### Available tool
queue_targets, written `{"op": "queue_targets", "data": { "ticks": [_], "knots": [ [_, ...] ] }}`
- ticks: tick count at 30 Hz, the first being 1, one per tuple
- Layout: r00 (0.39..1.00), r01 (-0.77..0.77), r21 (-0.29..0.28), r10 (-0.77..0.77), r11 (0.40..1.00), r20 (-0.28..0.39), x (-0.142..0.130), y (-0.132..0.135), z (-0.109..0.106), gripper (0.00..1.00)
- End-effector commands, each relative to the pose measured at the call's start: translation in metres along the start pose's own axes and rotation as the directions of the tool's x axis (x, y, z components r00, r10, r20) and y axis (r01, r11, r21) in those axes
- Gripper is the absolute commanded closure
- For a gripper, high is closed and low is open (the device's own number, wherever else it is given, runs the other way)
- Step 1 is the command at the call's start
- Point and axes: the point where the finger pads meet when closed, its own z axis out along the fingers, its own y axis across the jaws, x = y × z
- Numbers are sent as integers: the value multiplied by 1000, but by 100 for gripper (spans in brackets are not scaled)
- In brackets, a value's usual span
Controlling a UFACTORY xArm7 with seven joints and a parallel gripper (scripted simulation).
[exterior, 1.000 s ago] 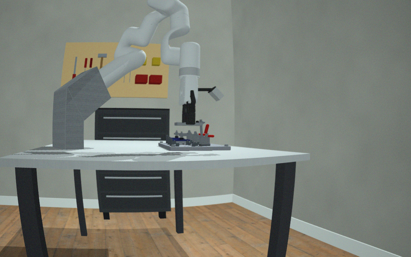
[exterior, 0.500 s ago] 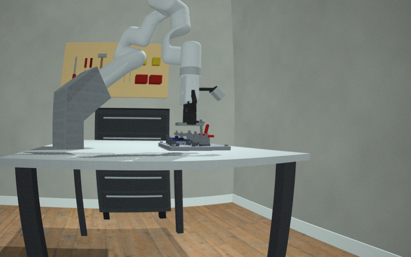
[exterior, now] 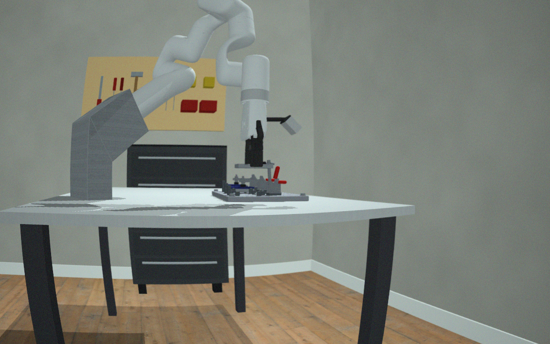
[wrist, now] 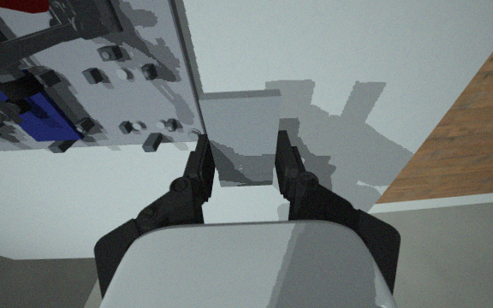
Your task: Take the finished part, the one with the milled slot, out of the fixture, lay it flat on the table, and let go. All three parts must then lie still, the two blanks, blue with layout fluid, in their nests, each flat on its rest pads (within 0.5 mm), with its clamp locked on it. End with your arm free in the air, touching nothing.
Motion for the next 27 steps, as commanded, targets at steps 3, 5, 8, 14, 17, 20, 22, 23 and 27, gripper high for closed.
{"op": "queue_targets", "data": {
  "ticks": [3, 5, 8, 14, 17, 20, 22, 23, 27],
  "knots": [
    [1000, -1, -3, 1, 1000, -1, 0, 1, -1, 100],
    [1000, -1, -3, 1, 1000, -1, 0, 1, -1, 100],
    [1000, -1, -3, 1, 1000, -1, 0, 1, -1, 100],
    [1000, -1, -3, 1, 1000, -1, 0, 1, -1, 100],
    [1000, -1, -3, 1, 1000, -1, 0, 1, 0, 100],
    [1000, -1, -3, 1, 1000, -1, 0, 1, 1, 100],
    [1000, -1, -3, 1, 1000, -1, 0, 1, 2, 100],
    [1000, -1, -3, 1, 1000, -1, 0, 1, 3, 100],
    [1000, -1, -3, 1, 1000, -1, 0, 2, 7, 100]
  ]
}}
